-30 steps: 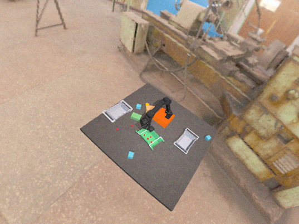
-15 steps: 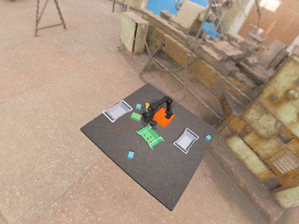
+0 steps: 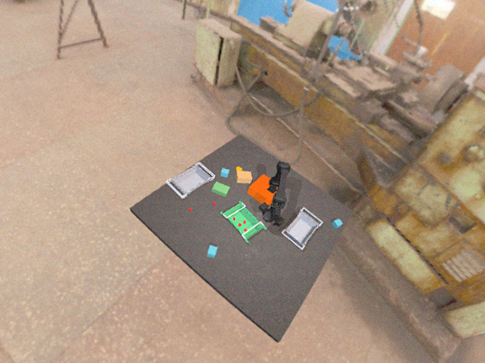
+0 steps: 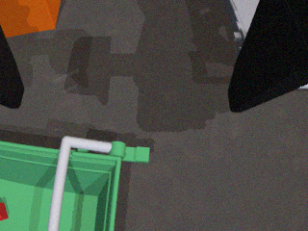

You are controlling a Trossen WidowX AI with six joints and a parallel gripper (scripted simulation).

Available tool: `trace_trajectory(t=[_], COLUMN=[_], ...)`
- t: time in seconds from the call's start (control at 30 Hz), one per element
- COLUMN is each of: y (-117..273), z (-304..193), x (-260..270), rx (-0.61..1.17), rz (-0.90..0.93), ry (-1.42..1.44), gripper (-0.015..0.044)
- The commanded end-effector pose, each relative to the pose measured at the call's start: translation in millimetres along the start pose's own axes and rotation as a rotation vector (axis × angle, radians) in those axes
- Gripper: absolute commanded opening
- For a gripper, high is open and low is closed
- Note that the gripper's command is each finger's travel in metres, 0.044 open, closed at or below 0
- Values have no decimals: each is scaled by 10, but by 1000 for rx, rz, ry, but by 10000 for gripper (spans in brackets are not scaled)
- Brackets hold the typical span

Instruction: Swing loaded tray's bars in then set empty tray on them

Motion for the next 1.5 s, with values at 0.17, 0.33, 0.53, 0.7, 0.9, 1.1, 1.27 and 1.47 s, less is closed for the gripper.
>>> trace_trajectory(t=[0.17, 0.33, 0.53, 0.7, 0.9, 1.1, 1.27, 1.47], y=[-321, -516, -613, -701, -994, -1297, -1467, -1467], z=[-1105, -1850, -2226, -2224, -2220, -2226, -2235, -2235], x=[1018, 1308, 1369, 1380, 1398, 1386, 1364, 1364], rx=[5, 8, 8, 8, 8, 8, 8, 8], rz=[8, 2, -2, -2, -2, -2, -2, -2], ry=[36, 57, 68, 68, 68, 68, 68, 68], gripper=[440, 440, 440, 440, 440, 440, 440, 440])
Point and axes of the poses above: the point midway between the two fingers, 35 mm back from their tips, its own y axis back along the fingers, its own x axis across the jaws, z = x × y, the point moved 6 cm from there along y, back along the fingers, and after that the axes turned 7 degrees about y, right-handed, at the moved point
